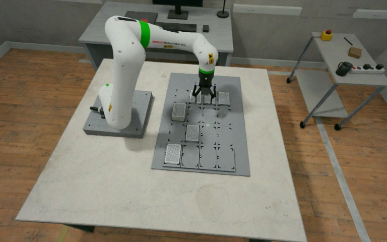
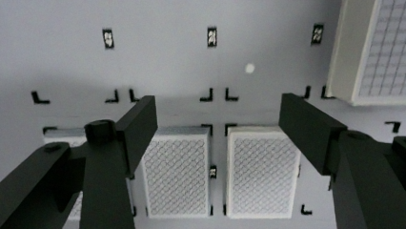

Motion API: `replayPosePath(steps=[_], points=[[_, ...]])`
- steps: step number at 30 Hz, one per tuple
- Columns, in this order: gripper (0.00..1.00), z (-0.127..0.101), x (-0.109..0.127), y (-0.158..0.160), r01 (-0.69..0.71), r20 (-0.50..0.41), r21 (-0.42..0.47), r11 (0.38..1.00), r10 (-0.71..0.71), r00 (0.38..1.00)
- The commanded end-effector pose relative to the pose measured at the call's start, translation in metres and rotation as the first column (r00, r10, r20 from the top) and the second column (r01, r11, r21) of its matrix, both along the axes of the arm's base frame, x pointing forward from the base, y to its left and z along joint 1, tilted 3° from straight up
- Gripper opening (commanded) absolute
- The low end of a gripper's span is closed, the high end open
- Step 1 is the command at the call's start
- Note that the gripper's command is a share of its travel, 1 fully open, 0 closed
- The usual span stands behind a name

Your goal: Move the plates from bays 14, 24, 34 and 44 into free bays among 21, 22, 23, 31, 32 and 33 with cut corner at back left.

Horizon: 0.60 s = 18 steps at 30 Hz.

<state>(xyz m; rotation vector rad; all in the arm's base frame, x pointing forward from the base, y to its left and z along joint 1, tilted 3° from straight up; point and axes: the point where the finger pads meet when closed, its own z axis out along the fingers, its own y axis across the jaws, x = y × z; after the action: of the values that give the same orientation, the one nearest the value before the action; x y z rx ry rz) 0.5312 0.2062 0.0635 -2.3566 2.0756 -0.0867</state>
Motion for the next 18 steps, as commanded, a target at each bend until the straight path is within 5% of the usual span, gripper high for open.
replayPosePath(steps=[1,18], points=[[0.70,0.001,-0.003,-0.010,0.000,0.002,0.001,1.000,0.000,1.000],[0.70,0.003,-0.019,-0.068,0.000,0.002,0.001,1.000,0.000,1.000]])
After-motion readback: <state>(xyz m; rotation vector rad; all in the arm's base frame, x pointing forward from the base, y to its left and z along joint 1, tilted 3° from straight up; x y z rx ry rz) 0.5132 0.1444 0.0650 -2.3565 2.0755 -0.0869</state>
